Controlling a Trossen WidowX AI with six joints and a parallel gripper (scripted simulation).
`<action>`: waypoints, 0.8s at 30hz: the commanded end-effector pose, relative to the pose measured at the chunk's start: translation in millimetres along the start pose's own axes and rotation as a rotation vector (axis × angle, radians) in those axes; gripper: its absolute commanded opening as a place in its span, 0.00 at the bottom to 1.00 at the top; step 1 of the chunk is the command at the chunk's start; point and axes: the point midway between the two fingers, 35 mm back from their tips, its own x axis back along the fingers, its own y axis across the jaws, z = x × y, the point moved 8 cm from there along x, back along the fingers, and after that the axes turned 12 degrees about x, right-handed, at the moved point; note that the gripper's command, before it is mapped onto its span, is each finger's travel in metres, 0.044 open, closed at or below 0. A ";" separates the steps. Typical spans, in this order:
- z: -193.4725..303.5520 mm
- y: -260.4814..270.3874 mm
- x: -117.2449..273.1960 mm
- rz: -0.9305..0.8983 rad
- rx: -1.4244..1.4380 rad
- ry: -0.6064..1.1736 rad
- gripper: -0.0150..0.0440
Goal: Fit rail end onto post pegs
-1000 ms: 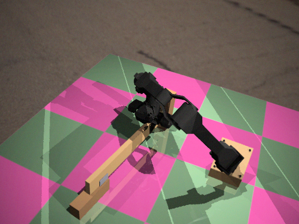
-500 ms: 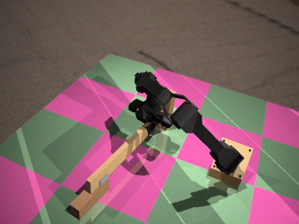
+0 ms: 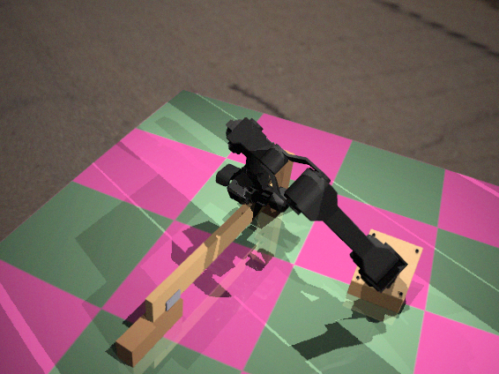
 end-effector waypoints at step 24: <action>9.5 1.8 1.5 0.008 0.001 0.002 0.25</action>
